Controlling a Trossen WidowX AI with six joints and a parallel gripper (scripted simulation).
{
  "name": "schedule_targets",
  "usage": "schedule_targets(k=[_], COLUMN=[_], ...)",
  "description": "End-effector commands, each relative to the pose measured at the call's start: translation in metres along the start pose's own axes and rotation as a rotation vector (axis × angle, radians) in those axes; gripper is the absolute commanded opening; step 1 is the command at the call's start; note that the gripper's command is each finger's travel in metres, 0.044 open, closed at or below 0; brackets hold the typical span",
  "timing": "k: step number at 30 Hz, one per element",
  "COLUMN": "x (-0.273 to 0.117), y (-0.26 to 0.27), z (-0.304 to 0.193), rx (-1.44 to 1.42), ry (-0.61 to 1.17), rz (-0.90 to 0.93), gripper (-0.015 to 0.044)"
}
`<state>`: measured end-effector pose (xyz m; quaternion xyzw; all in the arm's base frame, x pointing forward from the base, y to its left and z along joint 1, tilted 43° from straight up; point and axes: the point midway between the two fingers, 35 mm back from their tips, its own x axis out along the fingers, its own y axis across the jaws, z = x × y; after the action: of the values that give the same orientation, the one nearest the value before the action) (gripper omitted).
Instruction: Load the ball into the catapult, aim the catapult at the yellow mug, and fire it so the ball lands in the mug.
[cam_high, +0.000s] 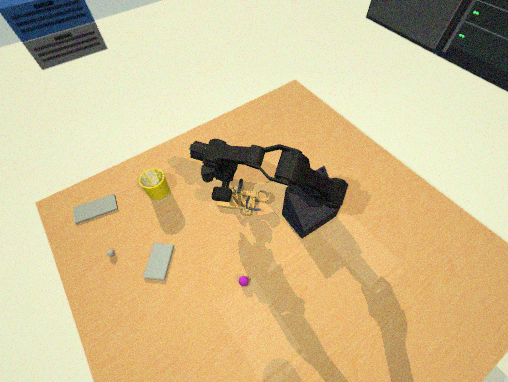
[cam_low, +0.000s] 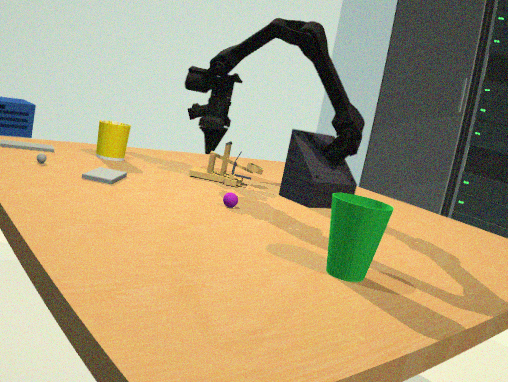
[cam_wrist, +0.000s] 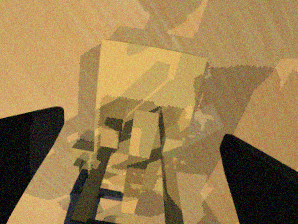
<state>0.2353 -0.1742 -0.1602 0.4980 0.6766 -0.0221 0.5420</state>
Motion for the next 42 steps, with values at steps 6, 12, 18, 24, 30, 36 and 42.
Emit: schedule_targets(k=[6, 12, 18, 24, 30, 36, 42], x=[0.02, 0.029, 0.039, 0.04, 0.036, 0.036, 0.036], y=[0.001, 0.001, 0.001, 0.001, 0.001, 0.001, 0.001], z=[-0.002, -0.002, -0.003, -0.003, -0.003, -0.003, -0.003], rx=[0.005, 0.005, 0.005, 0.005, 0.001, 0.001, 0.001], ry=[0.009, 0.009, 0.01, 0.01, 0.007, 0.007, 0.007], rz=[0.007, 0.008, 0.009, 0.009, 0.002, 0.002, 0.002], gripper=[0.044, 0.044, 0.044, 0.044, 0.0309, 0.0151, 0.0092])
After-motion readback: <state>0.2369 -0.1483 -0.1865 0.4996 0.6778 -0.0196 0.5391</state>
